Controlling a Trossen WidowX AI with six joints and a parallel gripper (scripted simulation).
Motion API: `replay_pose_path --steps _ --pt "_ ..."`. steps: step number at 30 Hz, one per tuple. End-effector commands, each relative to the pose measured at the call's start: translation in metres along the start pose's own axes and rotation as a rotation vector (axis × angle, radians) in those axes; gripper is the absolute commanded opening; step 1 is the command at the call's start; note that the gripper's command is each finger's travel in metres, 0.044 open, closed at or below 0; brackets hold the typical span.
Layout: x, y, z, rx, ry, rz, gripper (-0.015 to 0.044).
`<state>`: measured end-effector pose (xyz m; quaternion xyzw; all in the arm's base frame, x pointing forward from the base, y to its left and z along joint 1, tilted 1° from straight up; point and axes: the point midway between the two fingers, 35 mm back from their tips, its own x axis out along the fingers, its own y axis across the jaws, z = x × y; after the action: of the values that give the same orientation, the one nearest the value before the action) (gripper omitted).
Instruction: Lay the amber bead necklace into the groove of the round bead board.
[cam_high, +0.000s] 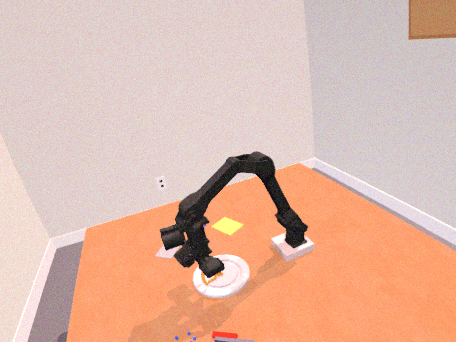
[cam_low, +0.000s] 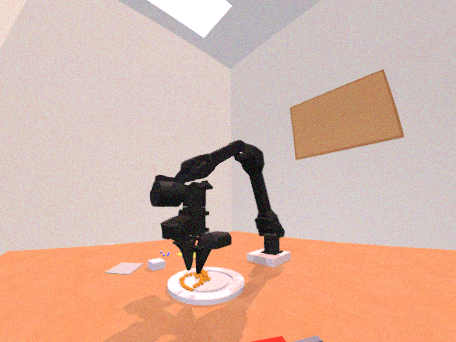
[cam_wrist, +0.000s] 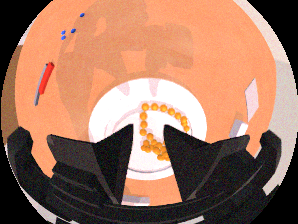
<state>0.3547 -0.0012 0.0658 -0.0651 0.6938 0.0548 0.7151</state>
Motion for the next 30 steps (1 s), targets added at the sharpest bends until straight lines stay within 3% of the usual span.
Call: replay_pose_path --steps 1,30 --pt "-0.004 0.005 0.001 0.057 -0.003 0.001 0.012" --pt "0.03 0.005 0.001 0.055 -0.004 0.001 0.012"
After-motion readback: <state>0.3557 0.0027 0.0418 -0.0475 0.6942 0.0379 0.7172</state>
